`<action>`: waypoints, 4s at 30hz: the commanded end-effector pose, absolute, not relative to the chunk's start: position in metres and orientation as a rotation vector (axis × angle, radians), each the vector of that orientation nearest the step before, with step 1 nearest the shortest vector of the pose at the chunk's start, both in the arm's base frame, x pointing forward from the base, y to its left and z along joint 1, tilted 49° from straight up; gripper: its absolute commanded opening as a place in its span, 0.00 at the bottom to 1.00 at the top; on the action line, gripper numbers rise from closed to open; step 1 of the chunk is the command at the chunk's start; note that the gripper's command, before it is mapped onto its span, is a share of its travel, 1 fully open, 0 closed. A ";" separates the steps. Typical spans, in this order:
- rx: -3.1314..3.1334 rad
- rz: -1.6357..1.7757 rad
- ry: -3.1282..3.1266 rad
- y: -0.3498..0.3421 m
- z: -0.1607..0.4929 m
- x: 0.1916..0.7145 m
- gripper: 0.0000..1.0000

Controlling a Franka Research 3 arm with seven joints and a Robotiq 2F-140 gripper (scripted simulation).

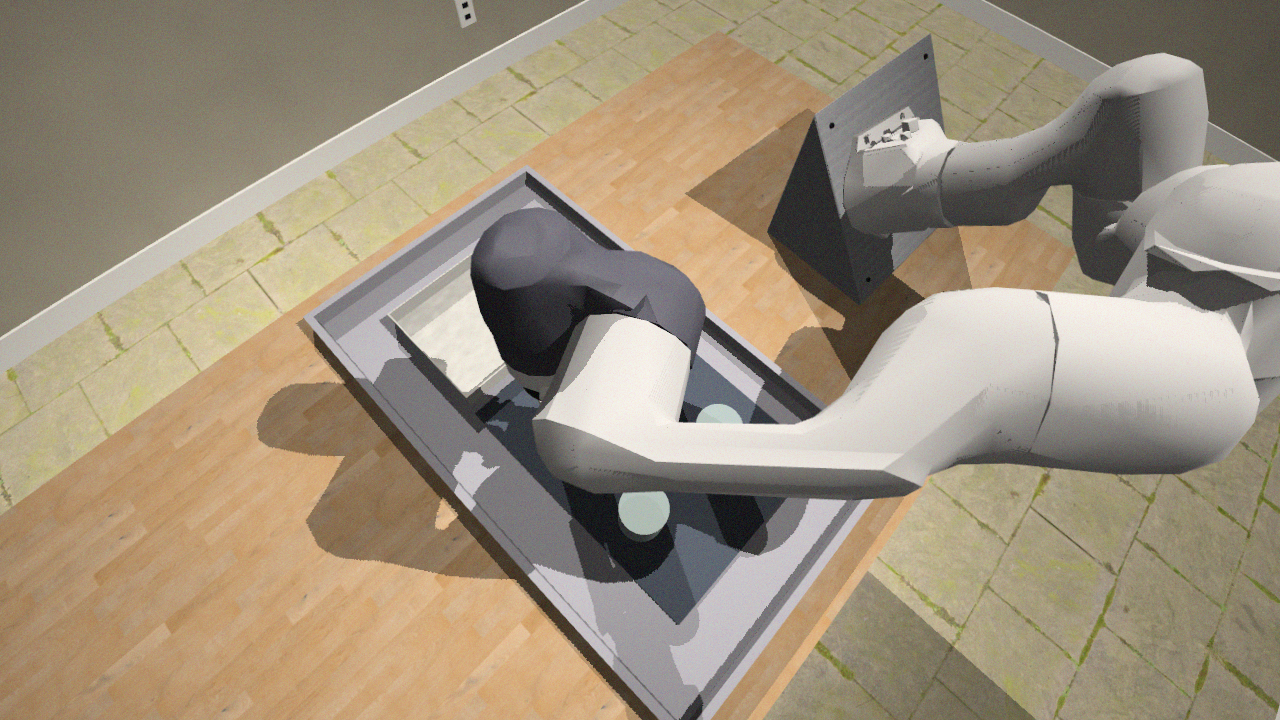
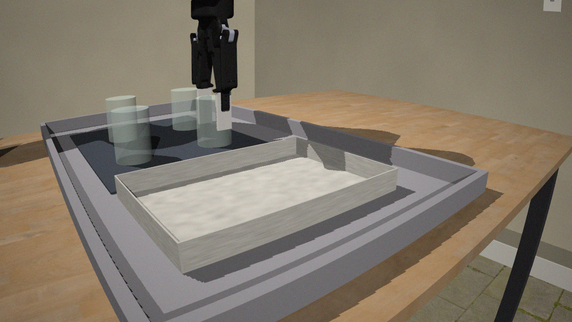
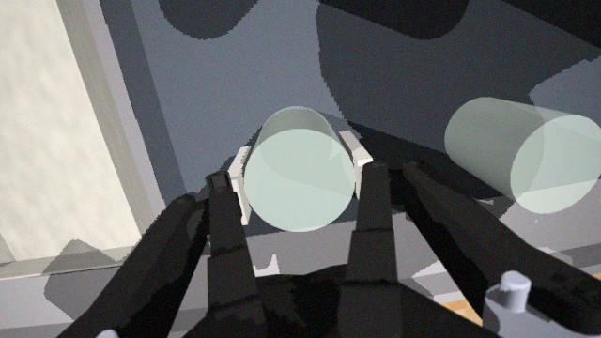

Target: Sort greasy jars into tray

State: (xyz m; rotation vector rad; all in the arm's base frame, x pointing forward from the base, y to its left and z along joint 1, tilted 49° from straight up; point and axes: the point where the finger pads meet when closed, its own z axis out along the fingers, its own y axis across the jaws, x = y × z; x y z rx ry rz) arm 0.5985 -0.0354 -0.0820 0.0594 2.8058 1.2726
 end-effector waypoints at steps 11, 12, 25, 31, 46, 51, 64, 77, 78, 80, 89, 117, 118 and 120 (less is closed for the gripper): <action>0.057 1.274 2.804 -0.034 -0.083 0.598 0.00; 0.057 1.274 2.804 -0.034 -0.083 0.598 0.00; 0.057 1.274 2.804 -0.046 -0.073 0.597 0.00; 0.057 1.274 2.804 -0.058 -0.062 0.596 0.00; 0.057 1.274 2.804 -0.084 -0.040 0.593 0.00; 0.057 1.274 2.804 -0.090 -0.034 0.593 0.00; 0.057 1.274 2.804 -0.116 -0.012 0.590 0.00; 0.057 1.274 2.804 -0.138 0.008 0.588 0.00; 0.057 1.274 2.804 -0.140 0.009 0.588 0.00; 0.057 1.274 2.804 -0.144 0.013 0.588 0.00; 0.057 1.274 2.804 -0.158 -0.004 0.581 0.00; 0.057 1.274 2.804 -0.211 -0.067 0.554 0.00; 0.057 1.274 2.804 -0.211 -0.067 0.554 0.00; 0.057 1.274 2.804 -0.213 -0.069 0.553 0.00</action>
